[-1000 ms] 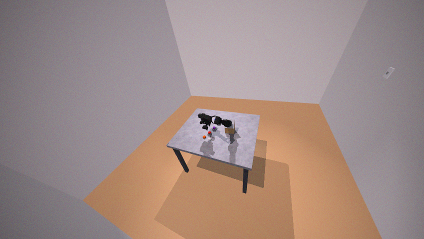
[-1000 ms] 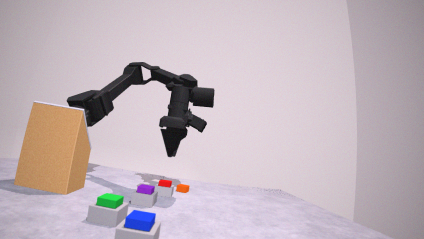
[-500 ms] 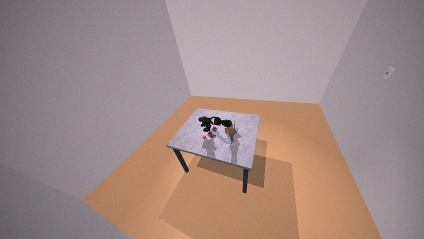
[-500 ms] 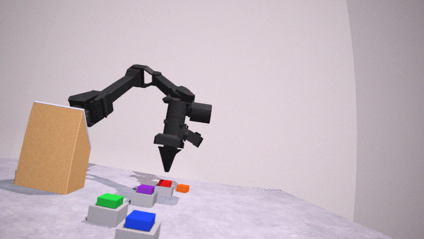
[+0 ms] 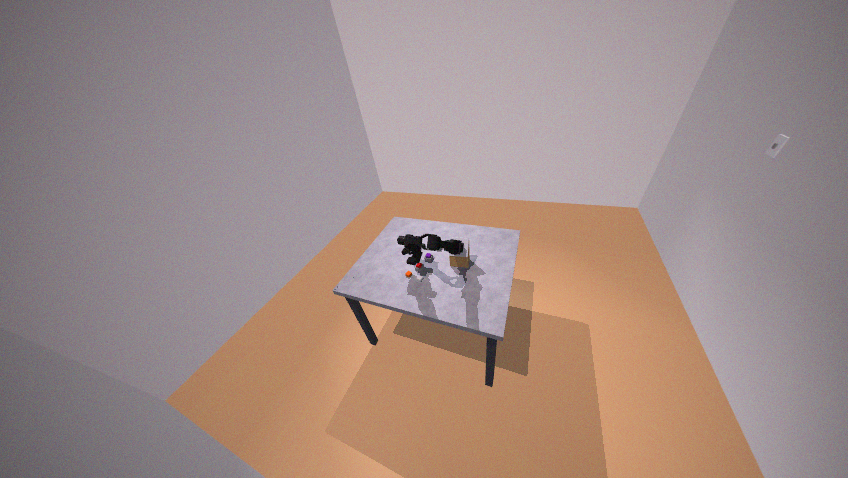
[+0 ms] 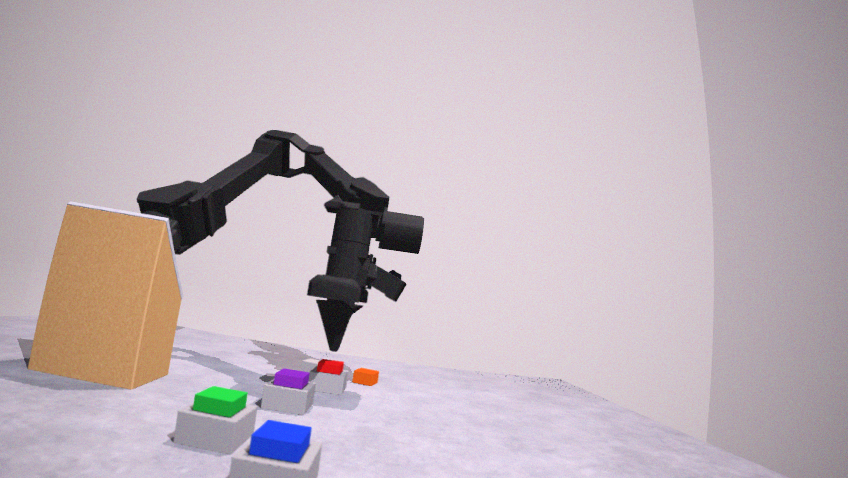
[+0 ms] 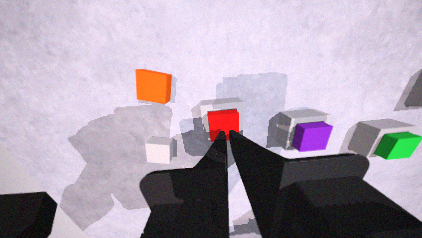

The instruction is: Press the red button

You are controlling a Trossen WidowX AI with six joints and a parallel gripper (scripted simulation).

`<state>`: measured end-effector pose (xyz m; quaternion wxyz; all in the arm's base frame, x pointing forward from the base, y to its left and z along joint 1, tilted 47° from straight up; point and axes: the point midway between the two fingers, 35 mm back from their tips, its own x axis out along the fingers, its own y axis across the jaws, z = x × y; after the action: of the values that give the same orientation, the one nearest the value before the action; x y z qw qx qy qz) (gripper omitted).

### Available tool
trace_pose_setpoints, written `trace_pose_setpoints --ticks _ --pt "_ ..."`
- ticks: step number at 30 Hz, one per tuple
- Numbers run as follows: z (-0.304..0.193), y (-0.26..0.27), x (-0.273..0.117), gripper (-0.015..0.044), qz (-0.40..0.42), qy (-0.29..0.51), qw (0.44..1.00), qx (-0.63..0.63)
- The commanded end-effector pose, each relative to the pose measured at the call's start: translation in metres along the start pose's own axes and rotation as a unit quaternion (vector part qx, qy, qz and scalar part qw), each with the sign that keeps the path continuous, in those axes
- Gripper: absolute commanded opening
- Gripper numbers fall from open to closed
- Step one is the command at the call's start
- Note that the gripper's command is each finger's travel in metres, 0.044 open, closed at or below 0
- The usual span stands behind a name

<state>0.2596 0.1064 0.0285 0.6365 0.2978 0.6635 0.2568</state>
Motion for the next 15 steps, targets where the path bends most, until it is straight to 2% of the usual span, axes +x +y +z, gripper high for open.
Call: trace_pose_setpoints --ticks 1,15 --pt "-0.001 0.000 0.008 0.0020 0.002 0.002 1.000 0.003" --pt "-0.002 0.001 0.024 0.0020 0.003 0.002 1.000 0.003"
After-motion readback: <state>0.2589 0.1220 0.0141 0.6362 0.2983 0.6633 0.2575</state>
